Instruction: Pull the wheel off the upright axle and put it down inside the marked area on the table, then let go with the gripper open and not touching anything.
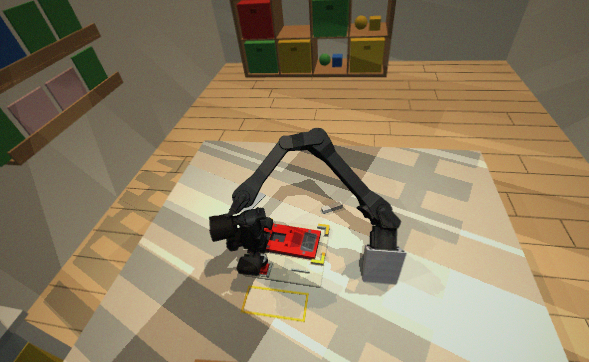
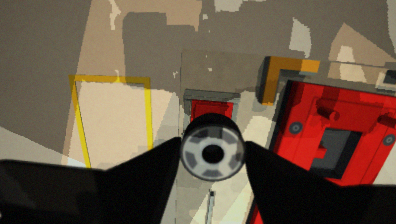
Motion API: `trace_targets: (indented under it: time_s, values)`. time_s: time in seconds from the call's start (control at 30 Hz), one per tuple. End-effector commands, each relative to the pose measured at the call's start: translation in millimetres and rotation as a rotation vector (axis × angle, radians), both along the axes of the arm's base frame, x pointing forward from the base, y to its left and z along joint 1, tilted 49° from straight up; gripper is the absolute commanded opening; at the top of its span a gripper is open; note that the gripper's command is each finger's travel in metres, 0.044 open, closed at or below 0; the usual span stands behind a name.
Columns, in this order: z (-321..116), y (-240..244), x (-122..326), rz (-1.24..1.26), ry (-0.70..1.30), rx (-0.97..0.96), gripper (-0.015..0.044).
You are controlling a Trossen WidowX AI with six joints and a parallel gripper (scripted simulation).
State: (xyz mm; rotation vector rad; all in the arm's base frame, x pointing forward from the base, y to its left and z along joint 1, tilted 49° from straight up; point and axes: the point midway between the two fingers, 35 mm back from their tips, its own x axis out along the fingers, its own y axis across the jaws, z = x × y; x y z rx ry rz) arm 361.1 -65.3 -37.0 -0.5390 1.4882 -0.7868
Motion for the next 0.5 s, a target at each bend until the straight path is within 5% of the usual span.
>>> trace_targets:
  time_s: [0.0, 0.47]
  values:
    - [1.7, 2.7, 1.1, 0.0, -0.004, 0.003, 0.0]
    - [4.7, 6.2, 1.3, 0.001, -0.003, 0.003, 0.0]
